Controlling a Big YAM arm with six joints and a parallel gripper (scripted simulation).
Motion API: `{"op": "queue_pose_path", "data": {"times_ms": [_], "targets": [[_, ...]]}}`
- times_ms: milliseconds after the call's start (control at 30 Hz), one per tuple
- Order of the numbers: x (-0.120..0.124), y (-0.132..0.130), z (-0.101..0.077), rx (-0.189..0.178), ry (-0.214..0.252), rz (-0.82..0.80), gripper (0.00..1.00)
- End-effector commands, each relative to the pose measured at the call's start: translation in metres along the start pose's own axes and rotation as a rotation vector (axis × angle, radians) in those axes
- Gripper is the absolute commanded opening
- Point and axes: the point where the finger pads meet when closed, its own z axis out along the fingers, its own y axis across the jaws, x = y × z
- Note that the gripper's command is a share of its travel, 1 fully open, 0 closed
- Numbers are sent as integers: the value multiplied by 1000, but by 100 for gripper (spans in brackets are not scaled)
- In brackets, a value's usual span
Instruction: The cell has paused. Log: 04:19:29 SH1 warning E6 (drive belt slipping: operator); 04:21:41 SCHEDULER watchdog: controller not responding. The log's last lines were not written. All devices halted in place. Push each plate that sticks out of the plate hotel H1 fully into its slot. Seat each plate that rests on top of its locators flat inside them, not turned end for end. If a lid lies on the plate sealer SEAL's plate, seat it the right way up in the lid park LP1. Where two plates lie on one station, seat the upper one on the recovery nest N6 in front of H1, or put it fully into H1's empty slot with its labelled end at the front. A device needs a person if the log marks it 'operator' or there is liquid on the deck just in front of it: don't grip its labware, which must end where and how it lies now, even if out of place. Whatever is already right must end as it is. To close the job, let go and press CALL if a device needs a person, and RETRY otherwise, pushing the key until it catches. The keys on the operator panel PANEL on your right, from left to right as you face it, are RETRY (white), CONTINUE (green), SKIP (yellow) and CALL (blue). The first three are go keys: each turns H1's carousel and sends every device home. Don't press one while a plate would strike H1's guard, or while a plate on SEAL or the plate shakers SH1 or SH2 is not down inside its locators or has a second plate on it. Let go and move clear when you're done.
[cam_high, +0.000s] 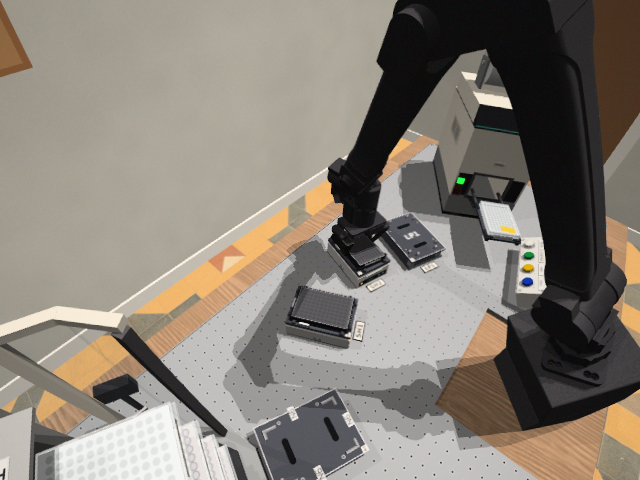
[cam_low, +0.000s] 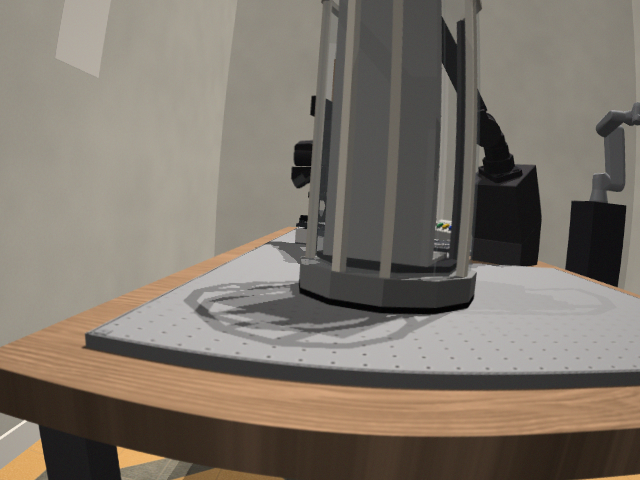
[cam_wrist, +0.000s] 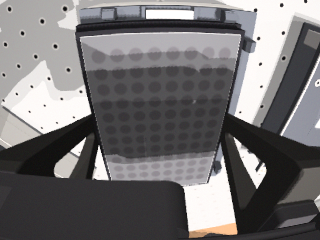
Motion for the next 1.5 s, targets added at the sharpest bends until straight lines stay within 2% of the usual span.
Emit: {"op": "queue_pose_path", "data": {"times_ms": [0, 433, 567, 800, 1467], "targets": [[-10, 3, -5, -1, -23, 1, 84], [-10, 3, -5, -1, -23, 1, 84], [-12, 9, -12, -4, -39, -2, 84], [-8, 7, -13, 0, -23, 8, 84], [-9, 0, -21, 3, -28, 19, 84]]}}
